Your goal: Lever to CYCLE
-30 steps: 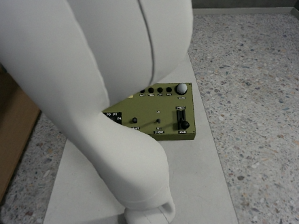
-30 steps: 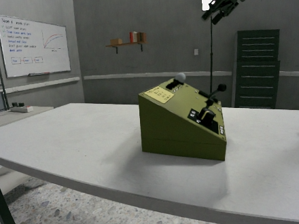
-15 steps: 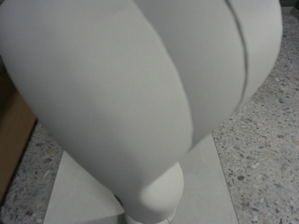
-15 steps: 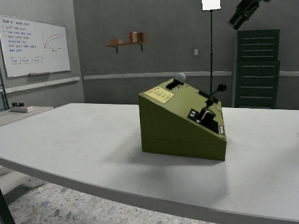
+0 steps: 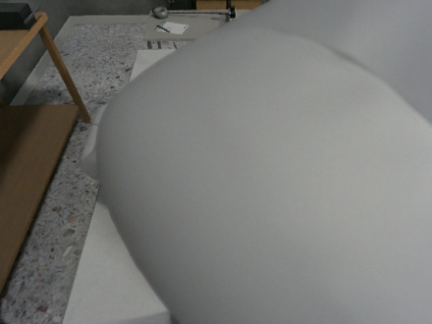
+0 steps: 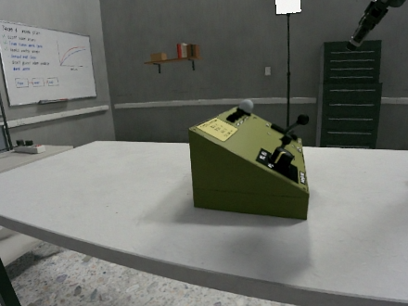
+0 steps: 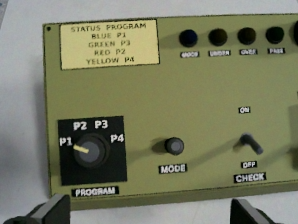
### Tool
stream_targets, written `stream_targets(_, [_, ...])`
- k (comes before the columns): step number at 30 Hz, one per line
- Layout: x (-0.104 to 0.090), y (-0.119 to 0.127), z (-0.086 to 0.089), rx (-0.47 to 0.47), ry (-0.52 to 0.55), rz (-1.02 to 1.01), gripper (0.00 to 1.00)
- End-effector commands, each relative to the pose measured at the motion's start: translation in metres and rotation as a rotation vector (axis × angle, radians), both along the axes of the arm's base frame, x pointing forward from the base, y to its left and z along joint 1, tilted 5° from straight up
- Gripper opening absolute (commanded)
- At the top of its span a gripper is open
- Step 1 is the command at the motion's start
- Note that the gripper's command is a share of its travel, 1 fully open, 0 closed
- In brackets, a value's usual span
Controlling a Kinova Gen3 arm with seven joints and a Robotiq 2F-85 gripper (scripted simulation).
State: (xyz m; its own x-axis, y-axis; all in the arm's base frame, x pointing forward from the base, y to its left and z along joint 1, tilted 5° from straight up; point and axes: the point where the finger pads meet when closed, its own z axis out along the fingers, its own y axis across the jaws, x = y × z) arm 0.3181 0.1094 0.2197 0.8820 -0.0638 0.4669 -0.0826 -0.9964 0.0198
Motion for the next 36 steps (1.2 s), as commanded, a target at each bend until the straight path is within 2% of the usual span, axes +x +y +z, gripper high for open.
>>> stream_targets(1, [-0.013,0.004,-0.003,0.014,0.031,0.024,1.0])
stream_targets(13, [-0.032,0.009,-0.009,0.031,0.07,0.057,1.0])
stream_targets(36, [-0.033,0.009,-0.009,0.032,0.072,0.059,1.0])
